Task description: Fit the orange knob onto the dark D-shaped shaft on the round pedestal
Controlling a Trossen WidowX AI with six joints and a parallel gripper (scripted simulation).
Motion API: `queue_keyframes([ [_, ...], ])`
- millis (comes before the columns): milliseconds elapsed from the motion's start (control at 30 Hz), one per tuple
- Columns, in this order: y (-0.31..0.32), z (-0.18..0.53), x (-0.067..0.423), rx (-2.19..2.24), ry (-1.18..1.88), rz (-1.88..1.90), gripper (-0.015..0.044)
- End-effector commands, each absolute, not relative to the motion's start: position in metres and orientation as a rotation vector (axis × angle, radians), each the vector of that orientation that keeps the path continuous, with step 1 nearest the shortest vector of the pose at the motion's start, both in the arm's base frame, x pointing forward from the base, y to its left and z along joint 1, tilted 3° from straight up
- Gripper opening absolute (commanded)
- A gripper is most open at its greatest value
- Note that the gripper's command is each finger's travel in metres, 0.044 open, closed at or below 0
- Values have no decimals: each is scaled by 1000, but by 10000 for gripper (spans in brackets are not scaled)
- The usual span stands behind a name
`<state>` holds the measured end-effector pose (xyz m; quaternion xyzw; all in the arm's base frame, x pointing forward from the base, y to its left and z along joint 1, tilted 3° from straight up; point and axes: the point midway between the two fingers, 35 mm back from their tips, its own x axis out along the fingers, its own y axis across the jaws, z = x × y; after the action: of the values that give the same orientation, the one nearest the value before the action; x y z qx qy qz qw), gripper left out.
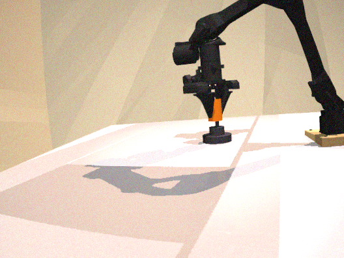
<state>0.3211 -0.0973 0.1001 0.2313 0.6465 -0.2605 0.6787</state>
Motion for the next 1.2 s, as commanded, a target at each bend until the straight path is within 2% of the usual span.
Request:
queue_keyframes([
  [0, -98, 99, 323, 522, 1446, -591, 0],
  [567, -97, 104, 319, 522, 1447, -591, 0],
  [800, -96, 105, 316, 678, 1396, -740, 0],
  [1167, -96, 103, 314, 686, 1393, -747, 0],
])
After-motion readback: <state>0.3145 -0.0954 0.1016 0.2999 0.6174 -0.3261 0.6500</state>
